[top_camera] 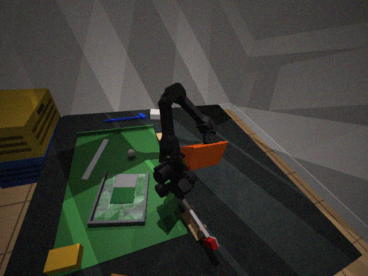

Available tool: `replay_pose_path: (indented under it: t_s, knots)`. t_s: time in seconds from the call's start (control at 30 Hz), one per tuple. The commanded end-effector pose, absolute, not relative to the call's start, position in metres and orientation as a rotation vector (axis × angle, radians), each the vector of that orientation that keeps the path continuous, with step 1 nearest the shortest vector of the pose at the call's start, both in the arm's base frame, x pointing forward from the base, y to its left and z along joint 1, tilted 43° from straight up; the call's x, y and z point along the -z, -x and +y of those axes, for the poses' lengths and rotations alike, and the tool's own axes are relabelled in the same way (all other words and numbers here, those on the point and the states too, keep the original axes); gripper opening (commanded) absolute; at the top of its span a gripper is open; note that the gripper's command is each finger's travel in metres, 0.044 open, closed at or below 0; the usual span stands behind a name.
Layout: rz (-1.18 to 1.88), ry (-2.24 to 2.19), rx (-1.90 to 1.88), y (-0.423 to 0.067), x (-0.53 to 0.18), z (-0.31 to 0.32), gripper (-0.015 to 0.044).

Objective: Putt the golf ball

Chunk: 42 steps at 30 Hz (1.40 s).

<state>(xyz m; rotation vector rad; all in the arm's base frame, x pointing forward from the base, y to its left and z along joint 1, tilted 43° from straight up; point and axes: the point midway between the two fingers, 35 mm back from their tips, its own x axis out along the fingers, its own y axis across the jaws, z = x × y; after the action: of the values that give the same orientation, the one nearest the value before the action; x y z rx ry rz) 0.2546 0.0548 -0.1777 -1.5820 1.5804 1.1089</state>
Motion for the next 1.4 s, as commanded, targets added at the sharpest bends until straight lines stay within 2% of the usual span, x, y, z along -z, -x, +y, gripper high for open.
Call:
replay_pose_path:
  t_s: [0.0,0.6,0.77,1.37]
  knots:
    - [1.578,1.583,-1.107,-0.255,0.177,0.055,0.0006]
    - [1.576,1.578,-1.113,-0.259,0.104,0.124,0.0]
    - [1.59,1.556,-1.041,-0.262,0.103,0.112,0.0]
    - [1.664,1.207,-0.437,-0.275,0.025,0.05,0.0]
